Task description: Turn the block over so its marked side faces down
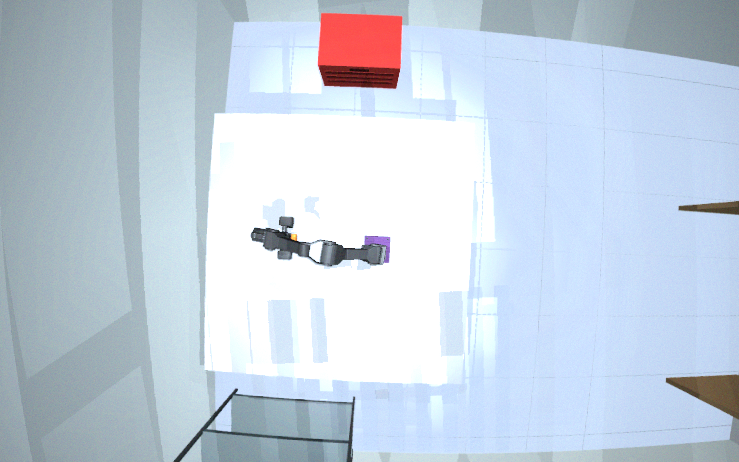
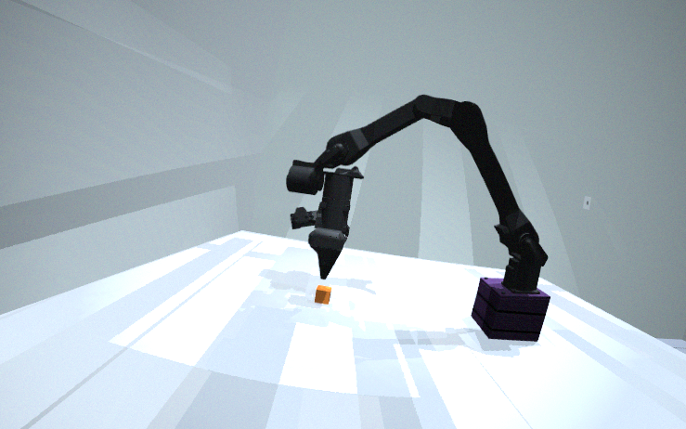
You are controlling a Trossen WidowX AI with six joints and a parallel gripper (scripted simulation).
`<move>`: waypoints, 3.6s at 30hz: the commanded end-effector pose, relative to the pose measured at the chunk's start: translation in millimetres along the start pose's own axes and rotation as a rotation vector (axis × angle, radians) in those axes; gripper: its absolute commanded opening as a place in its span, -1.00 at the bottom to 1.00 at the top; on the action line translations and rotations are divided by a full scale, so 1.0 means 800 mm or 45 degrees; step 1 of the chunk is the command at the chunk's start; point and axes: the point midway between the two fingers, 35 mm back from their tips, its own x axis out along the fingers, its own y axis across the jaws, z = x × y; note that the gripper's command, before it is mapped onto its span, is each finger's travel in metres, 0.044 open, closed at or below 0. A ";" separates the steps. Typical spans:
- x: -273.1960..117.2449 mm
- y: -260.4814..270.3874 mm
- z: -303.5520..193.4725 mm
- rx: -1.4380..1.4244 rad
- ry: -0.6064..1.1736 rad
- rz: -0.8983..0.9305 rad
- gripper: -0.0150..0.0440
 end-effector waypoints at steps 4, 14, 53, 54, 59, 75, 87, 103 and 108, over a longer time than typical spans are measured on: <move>0.025 -0.001 0.000 -0.006 -0.001 -0.008 1.00; 0.038 -0.001 0.001 -0.006 -0.001 -0.008 1.00; 0.066 -0.001 0.000 -0.006 -0.001 -0.008 -0.34; 0.066 -0.001 0.000 -0.006 -0.001 -0.008 -0.36; 0.052 -0.001 0.001 -0.006 -0.001 -0.008 -0.49; 0.036 -0.002 0.004 -0.003 -0.120 -0.006 -0.49; 0.044 -0.003 0.005 -0.001 -0.341 -0.005 -0.49; 0.042 -0.002 -0.005 -0.007 -0.633 -0.006 -0.49; 0.041 -0.001 -0.006 -0.008 -0.659 -0.006 -0.49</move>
